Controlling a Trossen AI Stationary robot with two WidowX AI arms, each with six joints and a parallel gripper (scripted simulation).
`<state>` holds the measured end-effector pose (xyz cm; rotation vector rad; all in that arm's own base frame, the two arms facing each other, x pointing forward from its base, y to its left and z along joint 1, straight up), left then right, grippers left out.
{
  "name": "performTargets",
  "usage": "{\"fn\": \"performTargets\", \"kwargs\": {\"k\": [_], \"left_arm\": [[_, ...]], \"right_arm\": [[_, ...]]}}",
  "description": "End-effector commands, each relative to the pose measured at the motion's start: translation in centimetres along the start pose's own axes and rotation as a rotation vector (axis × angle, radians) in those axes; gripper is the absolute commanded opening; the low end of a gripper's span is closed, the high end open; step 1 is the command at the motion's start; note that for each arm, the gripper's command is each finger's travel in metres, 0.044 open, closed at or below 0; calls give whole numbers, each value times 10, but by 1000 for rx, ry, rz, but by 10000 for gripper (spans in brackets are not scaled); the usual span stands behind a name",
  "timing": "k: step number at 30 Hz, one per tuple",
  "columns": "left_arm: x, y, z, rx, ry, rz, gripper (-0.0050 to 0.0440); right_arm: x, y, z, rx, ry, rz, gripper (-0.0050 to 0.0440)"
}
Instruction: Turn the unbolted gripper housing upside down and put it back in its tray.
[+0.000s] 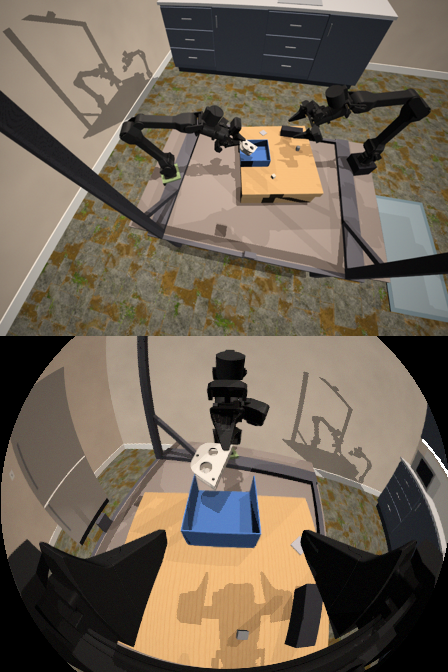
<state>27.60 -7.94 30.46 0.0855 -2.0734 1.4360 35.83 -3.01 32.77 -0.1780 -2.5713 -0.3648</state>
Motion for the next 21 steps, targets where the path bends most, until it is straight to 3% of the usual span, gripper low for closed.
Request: {"fn": "performTargets", "kwargs": {"k": [1, 21], "left_arm": [[6, 5, 2, 2, -14, 71, 111], [3, 39, 11, 2, -62, 250, 111]], "right_arm": [[8, 2, -6, 5, -28, -11, 440], [8, 2, -6, 5, -28, -11, 440]]}}
Point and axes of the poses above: on each arm, the point midway between the two fingers, 35 mm back from their tips, its own x axis back along the fingers, its own y axis across the jaws, z = x × y, the point moved 9 cm from there along x, back along the fingers, and after that the axes turned 15 degrees about -x, right-handed, at the moved point
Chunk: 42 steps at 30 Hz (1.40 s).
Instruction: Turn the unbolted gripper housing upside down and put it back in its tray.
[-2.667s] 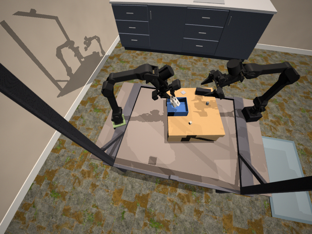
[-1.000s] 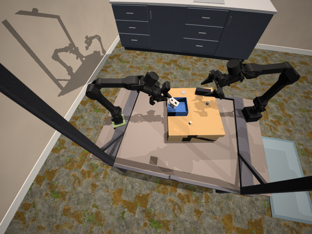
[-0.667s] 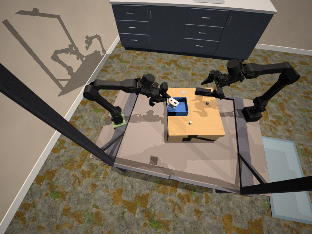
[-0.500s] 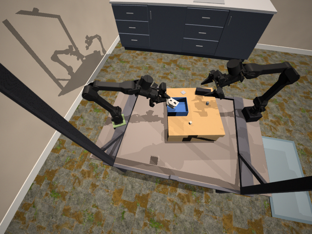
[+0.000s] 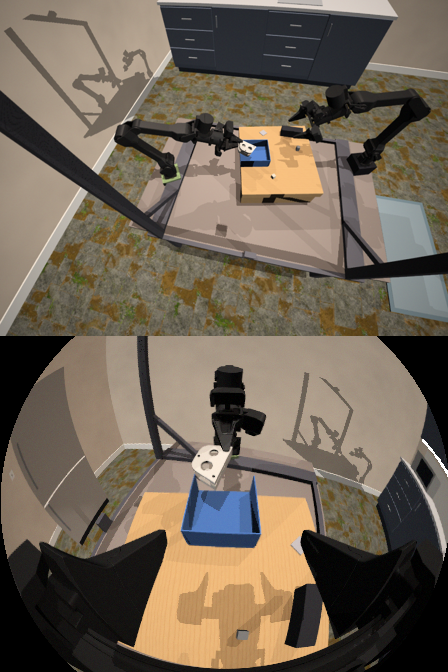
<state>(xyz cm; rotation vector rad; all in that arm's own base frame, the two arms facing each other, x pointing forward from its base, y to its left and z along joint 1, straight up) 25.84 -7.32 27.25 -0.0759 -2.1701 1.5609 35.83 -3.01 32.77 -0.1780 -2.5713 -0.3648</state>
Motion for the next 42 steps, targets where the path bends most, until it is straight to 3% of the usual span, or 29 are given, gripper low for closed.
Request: {"fn": "performTargets", "kwargs": {"k": [1, 35, 42], "left_arm": [[4, 4, 1, 1, -14, 71, 111], [-3, 55, 15, 2, -85, 336, 111], [-3, 57, 16, 2, -88, 347, 111]], "right_arm": [[8, 2, -6, 5, -28, -11, 440], [8, 2, -6, 5, -28, -11, 440], [8, 2, -6, 5, -28, -11, 440]]}}
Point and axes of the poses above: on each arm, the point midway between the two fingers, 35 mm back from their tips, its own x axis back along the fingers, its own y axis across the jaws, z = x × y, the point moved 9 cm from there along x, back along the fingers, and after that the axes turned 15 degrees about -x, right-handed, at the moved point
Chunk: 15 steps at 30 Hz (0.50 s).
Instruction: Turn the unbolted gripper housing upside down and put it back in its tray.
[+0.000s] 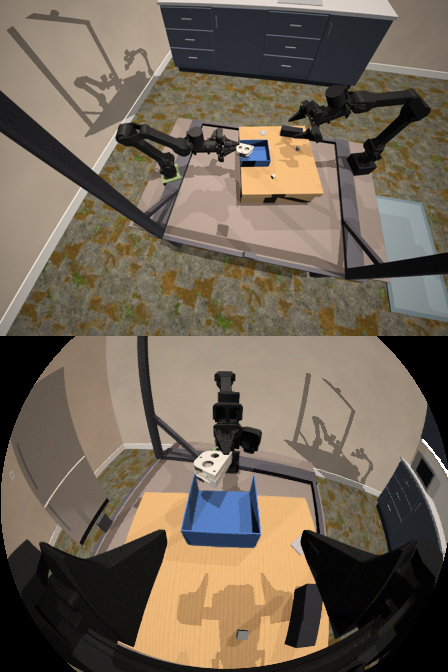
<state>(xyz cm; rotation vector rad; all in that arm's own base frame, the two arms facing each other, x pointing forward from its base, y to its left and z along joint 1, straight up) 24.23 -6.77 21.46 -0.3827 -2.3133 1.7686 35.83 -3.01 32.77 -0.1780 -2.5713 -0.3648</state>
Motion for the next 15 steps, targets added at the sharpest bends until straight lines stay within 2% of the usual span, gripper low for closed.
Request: {"fn": "performTargets", "kwargs": {"k": [1, 15], "left_arm": [[0, -1, 0, 1, 0, 22, 111], [-3, 7, 2, 1, 0, 22, 111]], "right_arm": [[8, 2, -6, 5, -28, -11, 440], [8, 2, -6, 5, -28, -11, 440]]}}
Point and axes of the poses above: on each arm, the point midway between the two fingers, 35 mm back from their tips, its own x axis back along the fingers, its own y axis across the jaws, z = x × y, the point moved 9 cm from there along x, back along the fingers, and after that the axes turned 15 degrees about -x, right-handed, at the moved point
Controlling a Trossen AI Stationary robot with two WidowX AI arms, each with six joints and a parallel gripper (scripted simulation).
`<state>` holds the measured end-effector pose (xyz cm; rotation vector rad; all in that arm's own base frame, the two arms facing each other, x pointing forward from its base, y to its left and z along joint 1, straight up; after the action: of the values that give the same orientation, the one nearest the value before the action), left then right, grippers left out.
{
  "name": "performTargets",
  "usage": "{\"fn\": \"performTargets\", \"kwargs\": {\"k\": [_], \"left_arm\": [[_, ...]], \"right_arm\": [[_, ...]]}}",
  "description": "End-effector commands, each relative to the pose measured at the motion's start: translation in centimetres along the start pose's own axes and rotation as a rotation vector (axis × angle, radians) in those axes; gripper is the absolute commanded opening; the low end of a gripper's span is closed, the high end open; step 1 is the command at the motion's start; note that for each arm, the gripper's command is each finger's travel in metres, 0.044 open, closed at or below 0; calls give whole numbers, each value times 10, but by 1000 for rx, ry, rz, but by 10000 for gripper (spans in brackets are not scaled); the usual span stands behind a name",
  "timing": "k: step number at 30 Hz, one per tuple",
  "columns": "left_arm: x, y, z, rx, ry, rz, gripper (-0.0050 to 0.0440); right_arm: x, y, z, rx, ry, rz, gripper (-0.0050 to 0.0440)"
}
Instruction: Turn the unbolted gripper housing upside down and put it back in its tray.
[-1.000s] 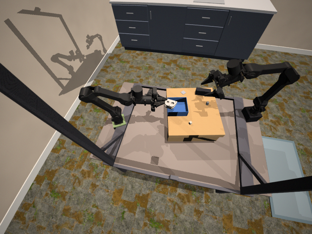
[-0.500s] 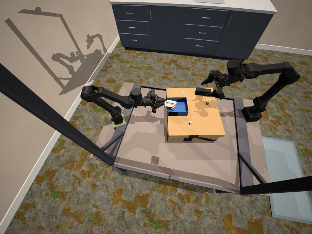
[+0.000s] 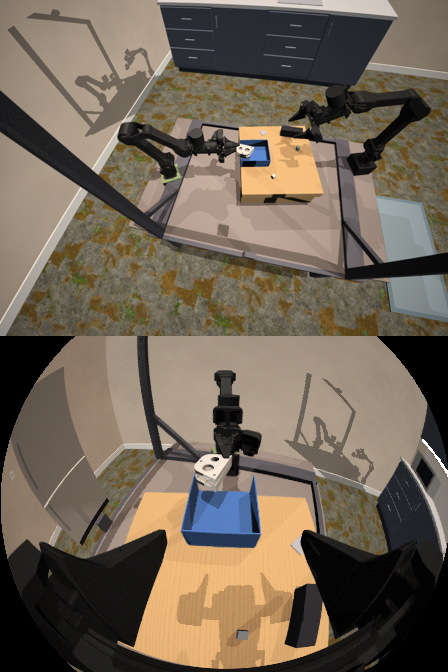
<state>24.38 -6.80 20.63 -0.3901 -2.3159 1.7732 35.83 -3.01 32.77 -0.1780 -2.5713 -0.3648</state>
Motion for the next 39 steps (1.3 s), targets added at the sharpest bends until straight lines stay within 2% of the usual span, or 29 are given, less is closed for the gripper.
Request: {"fn": "performTargets", "kwargs": {"k": [1, 39], "left_arm": [[-1, -1, 0, 1, 2, 15, 111], [-5, 24, 6, 1, 2, 15, 111]], "right_arm": [[8, 2, -6, 5, -28, -11, 440], [8, 2, -6, 5, -28, -11, 440]]}}
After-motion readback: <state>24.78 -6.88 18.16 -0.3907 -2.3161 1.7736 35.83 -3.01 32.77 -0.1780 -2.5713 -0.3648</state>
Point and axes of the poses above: on each arm, the point midway between the two fingers, 35 mm back from their tips, its own x axis back along the fingers, its own y axis across the jaws, z = x × y, the point moved 9 cm from there along x, back along the fingers, and after that the axes turned 15 degrees about -x, right-handed, at the moved point
